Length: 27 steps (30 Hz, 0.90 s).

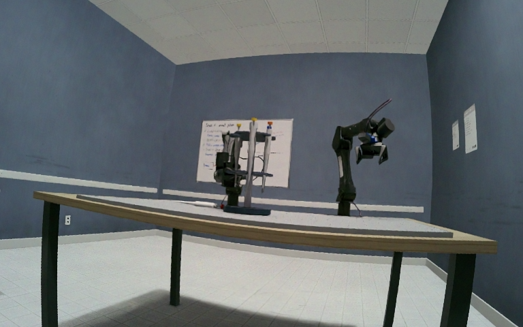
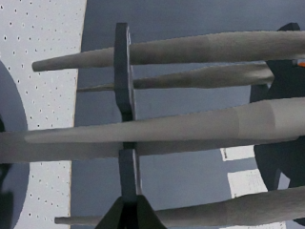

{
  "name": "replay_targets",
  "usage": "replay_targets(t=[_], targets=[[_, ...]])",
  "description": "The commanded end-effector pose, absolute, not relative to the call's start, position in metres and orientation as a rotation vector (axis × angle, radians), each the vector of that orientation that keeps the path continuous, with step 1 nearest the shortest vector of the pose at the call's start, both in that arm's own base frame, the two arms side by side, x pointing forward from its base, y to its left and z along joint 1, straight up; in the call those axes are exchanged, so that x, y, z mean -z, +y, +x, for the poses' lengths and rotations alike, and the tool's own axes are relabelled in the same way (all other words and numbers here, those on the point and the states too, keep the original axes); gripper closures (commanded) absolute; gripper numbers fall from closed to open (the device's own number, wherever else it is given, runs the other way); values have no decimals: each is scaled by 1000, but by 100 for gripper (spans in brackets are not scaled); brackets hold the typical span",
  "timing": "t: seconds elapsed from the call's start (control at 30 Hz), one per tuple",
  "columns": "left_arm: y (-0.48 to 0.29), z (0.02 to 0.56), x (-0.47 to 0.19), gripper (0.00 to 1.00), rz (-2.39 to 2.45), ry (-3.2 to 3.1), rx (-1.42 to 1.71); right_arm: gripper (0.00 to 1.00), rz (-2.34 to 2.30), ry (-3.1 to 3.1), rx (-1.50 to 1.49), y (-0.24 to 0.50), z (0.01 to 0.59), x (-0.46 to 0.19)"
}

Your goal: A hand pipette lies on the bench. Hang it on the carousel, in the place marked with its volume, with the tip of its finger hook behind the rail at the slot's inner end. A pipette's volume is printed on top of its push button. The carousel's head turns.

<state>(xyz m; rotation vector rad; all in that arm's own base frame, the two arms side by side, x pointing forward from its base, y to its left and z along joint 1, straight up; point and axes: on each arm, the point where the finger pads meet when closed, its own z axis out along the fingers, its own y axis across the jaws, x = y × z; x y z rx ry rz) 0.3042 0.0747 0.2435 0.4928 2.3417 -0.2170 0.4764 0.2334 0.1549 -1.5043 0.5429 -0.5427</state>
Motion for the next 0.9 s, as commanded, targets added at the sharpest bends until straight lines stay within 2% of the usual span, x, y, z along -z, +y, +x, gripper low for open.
replay_targets(t=[0.0,0.87], targets=[[76,308,-253,0,508,2303,201,100,-1467,592,616,233,473,-165],[76,308,-253,0,508,2303,201,100,-1381,842,850,249,457,-164]])
